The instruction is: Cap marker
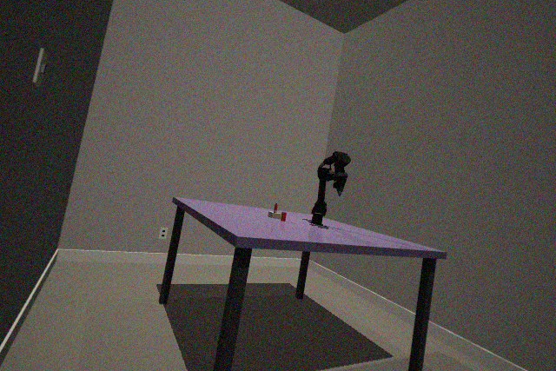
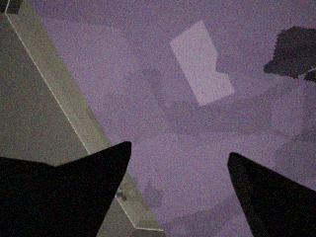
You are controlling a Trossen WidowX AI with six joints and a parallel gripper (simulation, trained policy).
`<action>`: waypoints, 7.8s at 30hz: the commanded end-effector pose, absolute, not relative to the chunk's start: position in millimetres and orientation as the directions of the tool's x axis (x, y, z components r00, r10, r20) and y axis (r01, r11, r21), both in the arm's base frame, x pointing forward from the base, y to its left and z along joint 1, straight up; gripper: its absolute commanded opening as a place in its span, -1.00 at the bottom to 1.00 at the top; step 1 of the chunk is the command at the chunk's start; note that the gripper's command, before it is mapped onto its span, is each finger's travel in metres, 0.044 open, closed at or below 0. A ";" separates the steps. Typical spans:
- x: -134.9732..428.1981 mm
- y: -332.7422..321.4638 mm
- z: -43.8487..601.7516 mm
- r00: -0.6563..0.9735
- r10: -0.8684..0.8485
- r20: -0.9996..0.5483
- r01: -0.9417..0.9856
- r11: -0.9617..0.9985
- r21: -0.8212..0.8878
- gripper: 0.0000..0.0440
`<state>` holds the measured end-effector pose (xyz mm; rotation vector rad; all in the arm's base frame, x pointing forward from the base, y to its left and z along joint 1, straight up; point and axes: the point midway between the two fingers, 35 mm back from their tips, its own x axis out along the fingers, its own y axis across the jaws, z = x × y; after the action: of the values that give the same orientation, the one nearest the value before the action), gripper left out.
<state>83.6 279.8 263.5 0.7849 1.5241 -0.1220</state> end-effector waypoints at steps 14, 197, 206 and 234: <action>123.8 275.6 251.4 0.095 0.331 -0.939 0.630 0.710 0.314 0.52; 328.8 19.6 138.1 -0.029 -0.013 -0.999 0.962 0.270 -0.032 -0.54; 323.3 -8.5 164.9 -0.022 -0.004 -1.000 0.978 0.208 -0.022 -0.59; 308.9 -59.8 155.4 -0.079 0.026 -0.997 0.996 0.044 -0.078 -0.81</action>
<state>308.4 -60.0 159.3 1.1475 1.3079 -1.2147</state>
